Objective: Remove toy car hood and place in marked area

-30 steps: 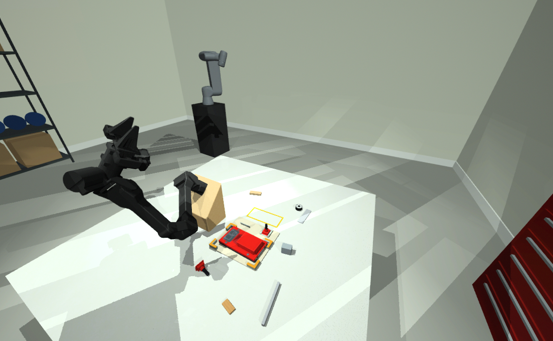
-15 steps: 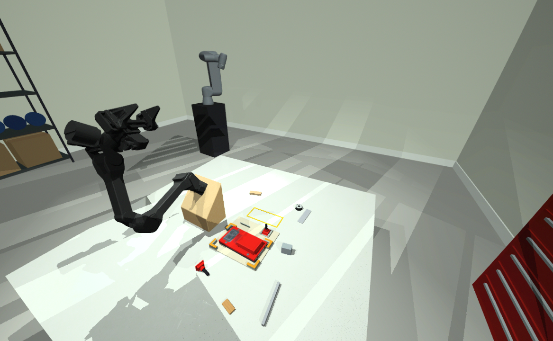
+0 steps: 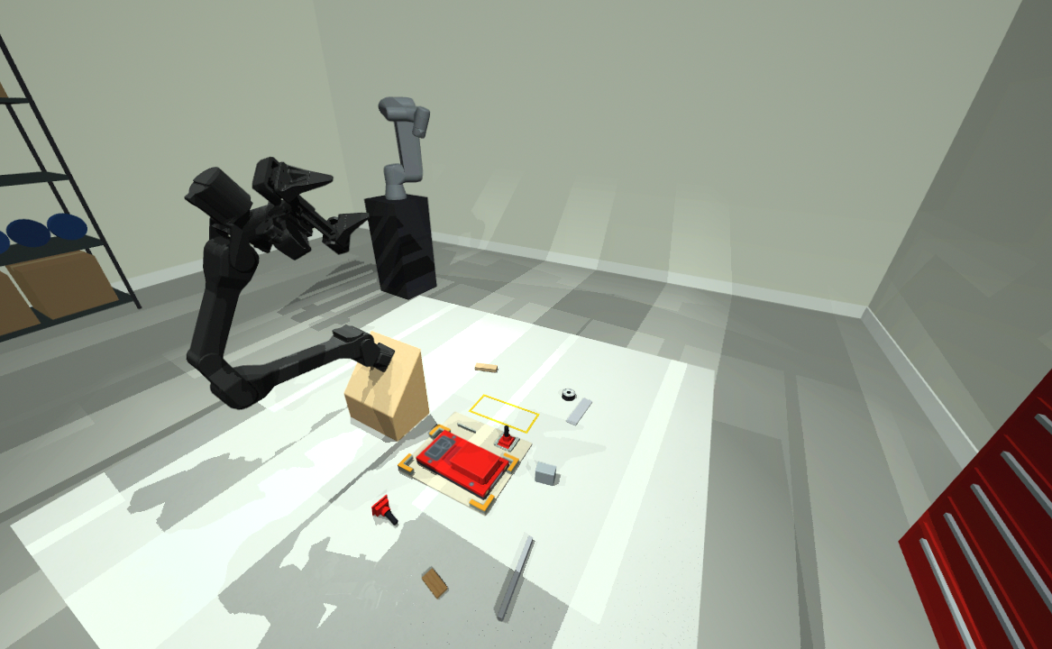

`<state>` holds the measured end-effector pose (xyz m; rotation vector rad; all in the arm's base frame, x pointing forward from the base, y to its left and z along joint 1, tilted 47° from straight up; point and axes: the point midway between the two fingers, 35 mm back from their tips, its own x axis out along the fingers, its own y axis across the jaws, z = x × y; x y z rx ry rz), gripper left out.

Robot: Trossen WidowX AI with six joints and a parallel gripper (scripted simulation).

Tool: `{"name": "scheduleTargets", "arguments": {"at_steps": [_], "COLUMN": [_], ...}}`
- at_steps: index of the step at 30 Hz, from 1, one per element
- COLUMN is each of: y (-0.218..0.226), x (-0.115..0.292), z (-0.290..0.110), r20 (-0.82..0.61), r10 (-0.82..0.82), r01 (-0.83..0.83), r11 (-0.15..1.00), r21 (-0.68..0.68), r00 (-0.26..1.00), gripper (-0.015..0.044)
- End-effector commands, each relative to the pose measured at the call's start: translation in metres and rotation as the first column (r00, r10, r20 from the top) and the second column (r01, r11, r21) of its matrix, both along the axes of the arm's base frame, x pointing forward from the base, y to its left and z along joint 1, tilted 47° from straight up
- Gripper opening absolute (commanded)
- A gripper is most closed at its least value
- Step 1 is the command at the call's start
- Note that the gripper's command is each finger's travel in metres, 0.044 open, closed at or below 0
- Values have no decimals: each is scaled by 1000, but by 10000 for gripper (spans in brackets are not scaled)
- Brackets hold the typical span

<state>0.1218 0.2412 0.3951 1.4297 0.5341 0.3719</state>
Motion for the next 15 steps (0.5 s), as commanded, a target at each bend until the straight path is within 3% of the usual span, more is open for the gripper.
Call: {"name": "scheduleTargets", "arguments": {"at_steps": [1, 8, 15], "y": [8, 11, -8], "x": [24, 74, 136], "z": [-21, -63, -122], "r20": [33, 84, 104], "r10": [-65, -167, -226], "r01": [70, 187, 220], "r11": [985, 872, 587], "r21": [-160, -453, -779], "r00": [997, 982, 969], "gripper": [440, 440, 440]}}
